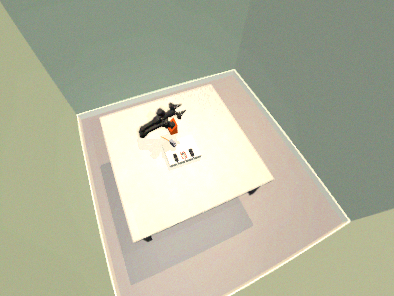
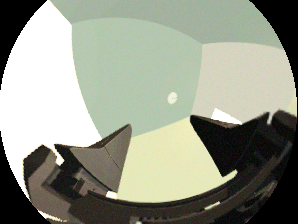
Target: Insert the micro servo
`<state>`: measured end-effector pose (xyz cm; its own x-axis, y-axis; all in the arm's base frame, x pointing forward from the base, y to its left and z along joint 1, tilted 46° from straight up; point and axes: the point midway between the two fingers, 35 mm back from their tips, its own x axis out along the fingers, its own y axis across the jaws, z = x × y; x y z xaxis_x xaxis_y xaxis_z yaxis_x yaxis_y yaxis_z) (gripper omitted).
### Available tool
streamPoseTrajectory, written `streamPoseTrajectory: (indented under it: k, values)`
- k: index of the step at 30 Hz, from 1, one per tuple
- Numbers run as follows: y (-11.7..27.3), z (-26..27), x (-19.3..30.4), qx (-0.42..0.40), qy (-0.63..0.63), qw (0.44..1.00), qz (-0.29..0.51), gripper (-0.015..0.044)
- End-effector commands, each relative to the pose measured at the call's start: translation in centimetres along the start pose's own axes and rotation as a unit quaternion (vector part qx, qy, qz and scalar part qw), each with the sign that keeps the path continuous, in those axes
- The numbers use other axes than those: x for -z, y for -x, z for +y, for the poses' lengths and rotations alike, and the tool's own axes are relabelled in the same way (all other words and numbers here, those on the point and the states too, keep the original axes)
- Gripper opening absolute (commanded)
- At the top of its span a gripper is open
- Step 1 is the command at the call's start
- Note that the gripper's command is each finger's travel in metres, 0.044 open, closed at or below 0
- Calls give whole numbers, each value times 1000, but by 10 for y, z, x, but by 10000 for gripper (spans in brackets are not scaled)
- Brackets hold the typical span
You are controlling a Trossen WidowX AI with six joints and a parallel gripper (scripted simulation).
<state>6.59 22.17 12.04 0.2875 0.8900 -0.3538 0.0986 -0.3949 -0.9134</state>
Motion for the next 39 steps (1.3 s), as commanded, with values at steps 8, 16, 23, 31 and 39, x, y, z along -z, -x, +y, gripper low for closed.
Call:
streamPoseTrajectory:
  k: [8,16,23,31,39]
  values:
    - [-1,12,14,-56,-69,996,32,440]
    - [1,30,34,-130,-169,973,88,440]
    - [6,46,50,-187,-252,938,147,440]
    - [16,62,68,-240,-338,883,220,440]
    - [30,77,84,-281,-416,811,298,440]
